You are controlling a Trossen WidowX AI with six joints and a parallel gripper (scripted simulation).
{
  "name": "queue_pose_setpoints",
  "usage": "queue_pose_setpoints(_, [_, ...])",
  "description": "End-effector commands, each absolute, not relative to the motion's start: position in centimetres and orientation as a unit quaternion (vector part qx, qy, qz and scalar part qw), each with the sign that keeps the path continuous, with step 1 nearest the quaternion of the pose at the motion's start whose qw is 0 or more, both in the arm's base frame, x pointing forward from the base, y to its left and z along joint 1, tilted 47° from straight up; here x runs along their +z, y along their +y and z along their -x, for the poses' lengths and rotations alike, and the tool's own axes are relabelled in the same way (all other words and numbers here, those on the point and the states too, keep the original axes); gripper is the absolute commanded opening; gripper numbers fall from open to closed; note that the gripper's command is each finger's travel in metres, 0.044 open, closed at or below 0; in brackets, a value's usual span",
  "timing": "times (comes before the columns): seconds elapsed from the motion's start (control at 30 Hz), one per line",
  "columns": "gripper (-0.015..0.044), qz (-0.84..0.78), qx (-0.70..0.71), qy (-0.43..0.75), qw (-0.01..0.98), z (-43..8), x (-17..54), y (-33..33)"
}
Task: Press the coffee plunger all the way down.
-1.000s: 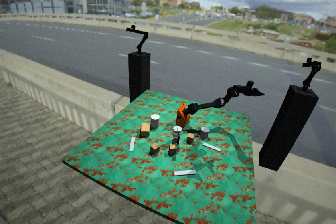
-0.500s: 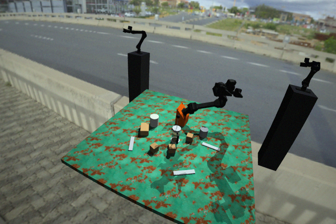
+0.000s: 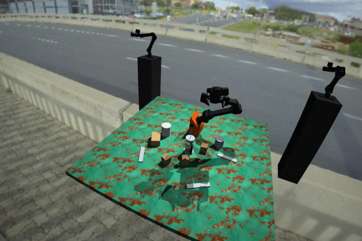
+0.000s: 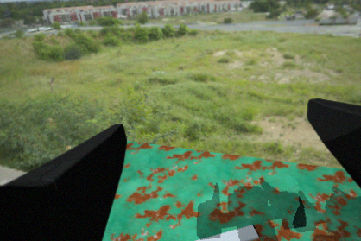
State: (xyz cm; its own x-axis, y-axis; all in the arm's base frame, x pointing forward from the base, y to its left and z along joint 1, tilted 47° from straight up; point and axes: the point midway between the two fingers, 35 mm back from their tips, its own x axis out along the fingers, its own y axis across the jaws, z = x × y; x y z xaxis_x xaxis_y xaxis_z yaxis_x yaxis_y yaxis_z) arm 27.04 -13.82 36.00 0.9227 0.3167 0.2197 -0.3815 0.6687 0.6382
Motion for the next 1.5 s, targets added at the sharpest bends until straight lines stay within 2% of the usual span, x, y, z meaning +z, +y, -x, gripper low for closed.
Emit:
queue_pose_setpoints(0.0, [0.0440, -0.387, 0.170, 0.005, 0.906, -26.1, 29.0, -15.5])
queue_pose_setpoints(0.3, [0.0440, -0.455, 0.157, 0.081, 0.873, -21.5, 17.2, -14.5])
queue_pose_setpoints(0.77, [0.0440, -0.442, 0.108, 0.082, 0.887, -23.7, 15.1, -17.1])
queue_pose_setpoints(0.93, [0.0440, -0.421, 0.106, 0.119, 0.893, -24.0, 13.7, -16.3])
queue_pose_setpoints(1.23, [0.0440, -0.266, 0.135, 0.144, 0.943, -24.4, 14.2, -15.1])
queue_pose_setpoints(1.47, [0.0440, -0.271, 0.155, 0.177, 0.934, -23.6, 14.0, -13.1])
